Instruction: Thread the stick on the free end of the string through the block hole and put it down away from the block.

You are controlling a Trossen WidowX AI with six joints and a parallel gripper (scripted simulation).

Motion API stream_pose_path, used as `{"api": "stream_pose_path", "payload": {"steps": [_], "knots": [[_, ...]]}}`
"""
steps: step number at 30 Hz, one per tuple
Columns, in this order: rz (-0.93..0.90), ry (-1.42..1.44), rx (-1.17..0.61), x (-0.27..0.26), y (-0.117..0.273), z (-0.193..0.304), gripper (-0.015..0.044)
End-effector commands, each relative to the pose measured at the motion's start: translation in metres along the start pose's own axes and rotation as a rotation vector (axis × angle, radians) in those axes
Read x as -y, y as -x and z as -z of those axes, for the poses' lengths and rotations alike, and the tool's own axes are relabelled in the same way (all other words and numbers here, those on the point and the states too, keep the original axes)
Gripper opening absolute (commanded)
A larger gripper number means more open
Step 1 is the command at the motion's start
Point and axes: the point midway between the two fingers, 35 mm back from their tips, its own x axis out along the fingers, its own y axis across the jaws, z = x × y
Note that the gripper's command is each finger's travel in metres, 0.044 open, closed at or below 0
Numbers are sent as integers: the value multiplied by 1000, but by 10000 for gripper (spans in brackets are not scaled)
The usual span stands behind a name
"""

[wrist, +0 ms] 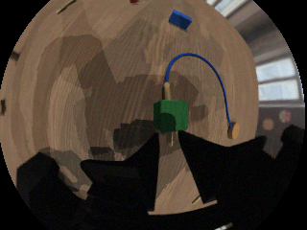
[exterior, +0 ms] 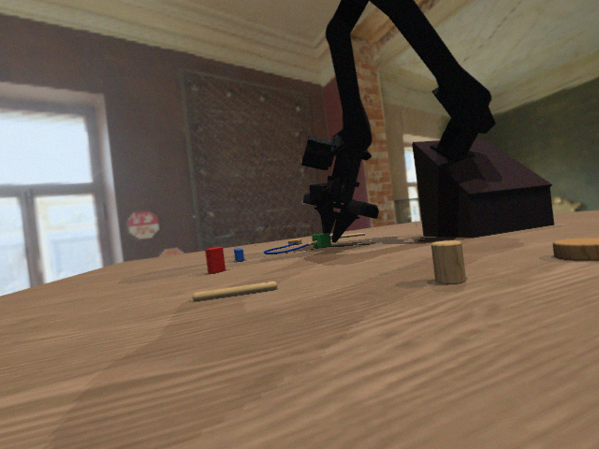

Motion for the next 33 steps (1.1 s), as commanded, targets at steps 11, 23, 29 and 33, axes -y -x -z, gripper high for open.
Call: {"api": "stream_pose_path", "payload": {"steps": [11,23,29,33], "knots": [[0,0,0,0,0,0,0],[16,19,43,3,-2,-4,0],[19,28,51,3,-3,-6,0],[23,38,54,4,-3,-7,0]]}}
